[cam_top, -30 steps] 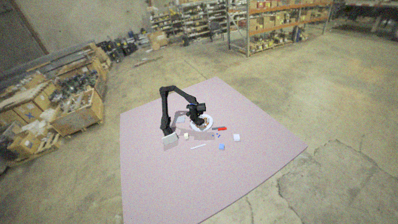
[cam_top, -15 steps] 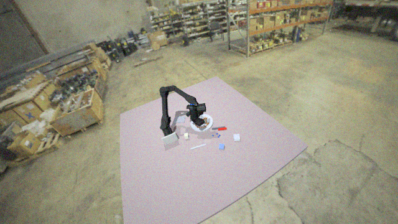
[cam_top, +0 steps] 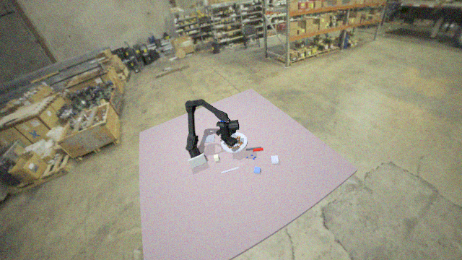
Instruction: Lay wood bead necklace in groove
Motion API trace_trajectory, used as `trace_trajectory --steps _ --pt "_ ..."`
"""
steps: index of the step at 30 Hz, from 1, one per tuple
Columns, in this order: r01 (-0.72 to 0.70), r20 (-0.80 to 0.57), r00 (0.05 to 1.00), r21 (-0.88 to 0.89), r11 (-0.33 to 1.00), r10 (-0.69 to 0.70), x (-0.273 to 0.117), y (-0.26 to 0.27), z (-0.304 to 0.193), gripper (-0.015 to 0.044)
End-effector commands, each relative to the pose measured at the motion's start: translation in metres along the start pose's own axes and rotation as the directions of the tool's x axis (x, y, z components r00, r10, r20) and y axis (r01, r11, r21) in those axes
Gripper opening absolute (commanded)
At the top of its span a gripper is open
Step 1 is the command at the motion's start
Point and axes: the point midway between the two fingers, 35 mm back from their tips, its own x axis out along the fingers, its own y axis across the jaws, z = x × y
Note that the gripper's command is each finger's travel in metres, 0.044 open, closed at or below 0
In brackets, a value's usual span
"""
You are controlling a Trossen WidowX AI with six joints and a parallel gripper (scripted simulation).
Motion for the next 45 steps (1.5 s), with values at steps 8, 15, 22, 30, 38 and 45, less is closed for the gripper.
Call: trace_trajectory --steps 8,15,22,30,38,45 --pt "0.000 -0.001 1.000 -0.001 1.000 0.000 0.000 0.000 0.000 0.0000" --pt "0.000 -0.001 1.000 -0.001 1.000 0.000 0.000 0.000 0.000 0.0000" --pt "0.000 -0.001 1.000 -0.001 1.000 0.000 0.000 0.000 0.000 0.0000" --pt "-0.002 0.000 1.000 0.001 1.000 0.002 -0.002 0.000 0.000 0.0000" --pt "-0.006 0.000 1.000 0.005 1.000 0.006 -0.006 0.006 -0.006 0.0000" --pt "-0.006 0.000 1.000 0.005 1.000 0.006 -0.006 0.011 -0.011 0.0000"
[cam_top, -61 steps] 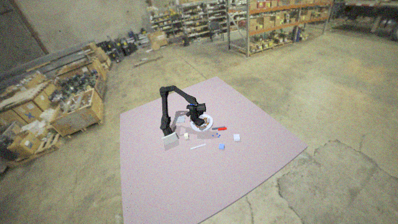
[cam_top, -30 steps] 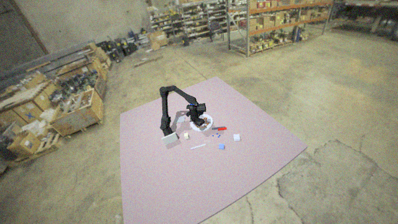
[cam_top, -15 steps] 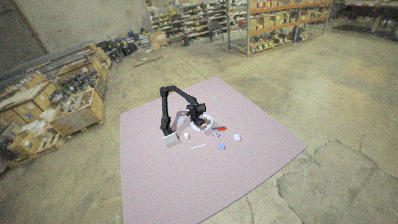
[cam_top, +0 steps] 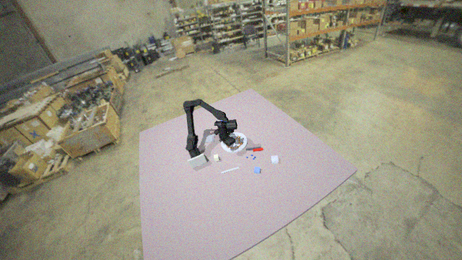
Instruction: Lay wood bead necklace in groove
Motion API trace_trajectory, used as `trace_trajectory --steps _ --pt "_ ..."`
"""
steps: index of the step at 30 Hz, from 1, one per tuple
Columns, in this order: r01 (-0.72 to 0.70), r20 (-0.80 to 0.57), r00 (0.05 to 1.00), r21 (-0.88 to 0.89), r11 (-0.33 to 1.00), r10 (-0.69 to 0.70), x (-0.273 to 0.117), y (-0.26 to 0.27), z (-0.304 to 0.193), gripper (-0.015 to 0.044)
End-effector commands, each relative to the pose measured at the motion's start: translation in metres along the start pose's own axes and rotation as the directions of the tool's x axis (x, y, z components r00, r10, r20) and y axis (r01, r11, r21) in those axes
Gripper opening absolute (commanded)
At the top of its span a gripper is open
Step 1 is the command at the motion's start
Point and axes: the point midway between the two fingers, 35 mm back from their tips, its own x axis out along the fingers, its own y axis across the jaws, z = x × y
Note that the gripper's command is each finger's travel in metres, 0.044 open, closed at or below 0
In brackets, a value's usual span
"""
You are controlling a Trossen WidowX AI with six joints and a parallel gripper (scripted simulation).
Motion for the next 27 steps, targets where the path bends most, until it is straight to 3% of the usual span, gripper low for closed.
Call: trace_trajectory --steps 1,8,24,27 --pt "-0.001 -0.002 1.000 -0.002 1.000 0.001 0.0012 0.0013 -0.0019 0.0000" --pt "-0.001 -0.002 1.000 -0.002 1.000 0.001 0.0088 0.0014 -0.0019 0.0000" --pt "-0.001 -0.002 1.000 -0.002 1.000 0.001 0.0007 0.0013 -0.0019 0.0420" --pt "-0.001 -0.002 1.000 -0.002 1.000 0.001 0.0008 0.0012 -0.0018 0.0440"
